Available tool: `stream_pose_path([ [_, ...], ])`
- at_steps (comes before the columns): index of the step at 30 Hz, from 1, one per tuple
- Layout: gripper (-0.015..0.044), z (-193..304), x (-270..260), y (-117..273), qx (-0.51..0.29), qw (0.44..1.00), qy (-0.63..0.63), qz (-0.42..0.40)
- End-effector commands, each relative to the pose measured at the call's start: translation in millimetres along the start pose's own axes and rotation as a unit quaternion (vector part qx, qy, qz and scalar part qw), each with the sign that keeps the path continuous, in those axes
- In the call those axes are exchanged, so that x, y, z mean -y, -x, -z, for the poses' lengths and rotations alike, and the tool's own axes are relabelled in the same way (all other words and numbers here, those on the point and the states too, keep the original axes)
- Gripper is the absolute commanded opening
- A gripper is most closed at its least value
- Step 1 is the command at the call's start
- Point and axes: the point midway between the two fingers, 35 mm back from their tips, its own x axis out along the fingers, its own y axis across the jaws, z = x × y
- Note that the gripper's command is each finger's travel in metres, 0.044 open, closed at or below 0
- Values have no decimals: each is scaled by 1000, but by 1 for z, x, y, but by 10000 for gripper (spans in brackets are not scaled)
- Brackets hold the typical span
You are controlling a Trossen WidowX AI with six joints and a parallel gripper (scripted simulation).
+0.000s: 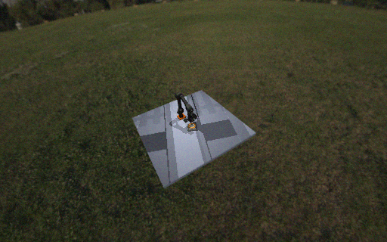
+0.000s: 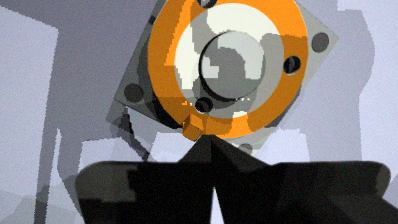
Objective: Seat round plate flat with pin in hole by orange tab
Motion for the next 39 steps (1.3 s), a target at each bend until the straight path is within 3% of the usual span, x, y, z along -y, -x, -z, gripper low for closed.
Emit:
stream_pose_path([
  [1, 0, -2, -7, 0, 0, 1000, 0, -3],
  [39, 0, -42, -39, 6, 1, 1000, 0, -4],
])
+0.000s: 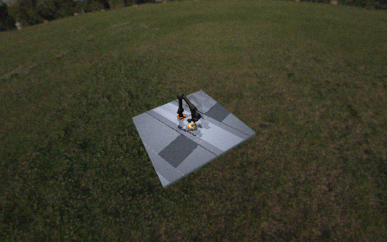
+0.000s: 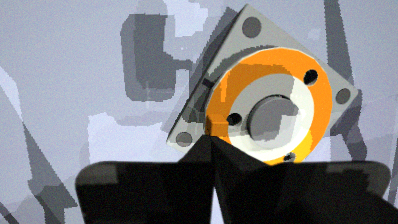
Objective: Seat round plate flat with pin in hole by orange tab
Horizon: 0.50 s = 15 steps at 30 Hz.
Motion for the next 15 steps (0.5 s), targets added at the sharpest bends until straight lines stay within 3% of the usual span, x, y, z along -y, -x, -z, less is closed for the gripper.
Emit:
stream_pose_path([
  [1, 0, -4, -2, 0, -1, 1000, -2, -2],
  [15, 0, -16, -1, 0, -1, 1000, -2, -2],
])
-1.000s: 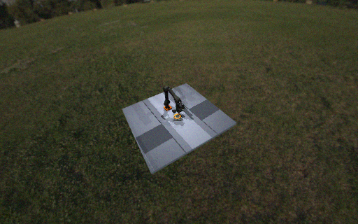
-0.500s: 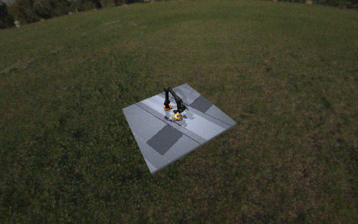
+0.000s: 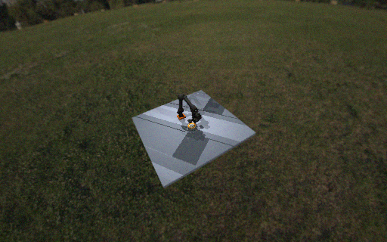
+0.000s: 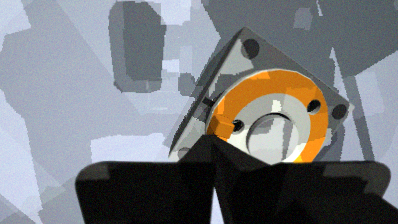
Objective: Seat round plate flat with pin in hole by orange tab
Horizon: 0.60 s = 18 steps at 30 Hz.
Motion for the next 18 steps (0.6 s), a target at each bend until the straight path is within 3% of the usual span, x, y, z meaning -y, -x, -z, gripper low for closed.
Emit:
stream_pose_path([
  [1, 0, -2, 0, 0, -2, 1000, 2, -1],
  [8, 0, -5, 1, 1, -2, 1000, 2, -1],
  [18, 0, -5, 1, 41, -2, 1000, 2, -1],
])
